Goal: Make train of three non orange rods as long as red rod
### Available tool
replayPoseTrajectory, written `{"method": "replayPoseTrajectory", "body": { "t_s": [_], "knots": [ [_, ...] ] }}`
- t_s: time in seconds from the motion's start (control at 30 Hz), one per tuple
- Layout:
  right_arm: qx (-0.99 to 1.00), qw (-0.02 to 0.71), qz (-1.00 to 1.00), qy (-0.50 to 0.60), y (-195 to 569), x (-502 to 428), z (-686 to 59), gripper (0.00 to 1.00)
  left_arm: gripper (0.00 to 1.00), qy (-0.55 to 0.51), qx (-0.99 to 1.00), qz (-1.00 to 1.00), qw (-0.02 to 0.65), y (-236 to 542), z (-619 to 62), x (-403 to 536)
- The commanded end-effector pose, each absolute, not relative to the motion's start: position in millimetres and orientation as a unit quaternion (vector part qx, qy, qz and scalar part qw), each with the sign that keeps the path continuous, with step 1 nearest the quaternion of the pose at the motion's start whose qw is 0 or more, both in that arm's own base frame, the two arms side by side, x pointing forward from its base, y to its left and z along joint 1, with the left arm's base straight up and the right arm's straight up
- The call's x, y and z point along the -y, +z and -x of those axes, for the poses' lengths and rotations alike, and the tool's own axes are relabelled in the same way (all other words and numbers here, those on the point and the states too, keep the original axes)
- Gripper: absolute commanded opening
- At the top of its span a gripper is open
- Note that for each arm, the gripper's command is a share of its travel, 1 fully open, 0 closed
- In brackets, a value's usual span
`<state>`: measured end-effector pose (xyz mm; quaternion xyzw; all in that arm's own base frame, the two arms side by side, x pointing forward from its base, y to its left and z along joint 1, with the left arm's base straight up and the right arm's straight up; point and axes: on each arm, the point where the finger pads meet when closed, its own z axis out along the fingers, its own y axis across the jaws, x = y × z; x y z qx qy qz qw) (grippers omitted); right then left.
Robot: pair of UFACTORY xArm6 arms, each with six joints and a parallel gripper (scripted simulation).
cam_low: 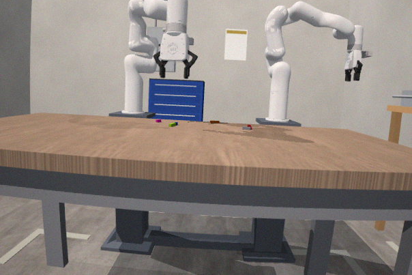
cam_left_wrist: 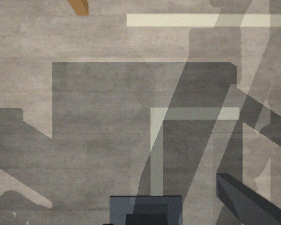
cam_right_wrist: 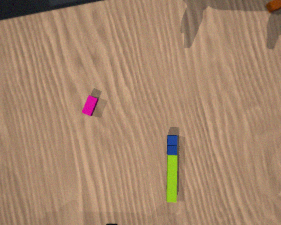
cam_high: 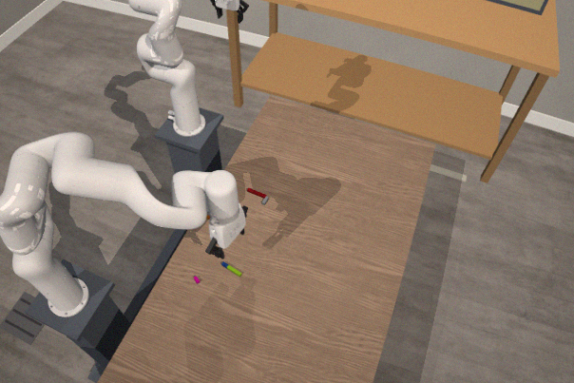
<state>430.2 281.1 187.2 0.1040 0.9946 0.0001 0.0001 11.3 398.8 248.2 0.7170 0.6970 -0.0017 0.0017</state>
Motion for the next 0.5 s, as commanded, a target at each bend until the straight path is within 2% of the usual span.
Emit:
{"method": "replayPoseTrajectory", "body": {
  "t_s": [0.0, 0.47],
  "knots": [
    [-0.995, 0.002, -0.104, 0.002, 200.9, -281.9, -431.4, 1.0, 1.0, 0.0, -0.697, -0.717, 0.0, 250.0, -11.3, -399.8],
    [-0.995, 0.002, -0.104, 0.002, 202.4, -281.9, -431.4, 1.0, 1.0, 0.0, -0.697, -0.717, 0.0, 250.0, -11.3, -399.8]
  ]
}}
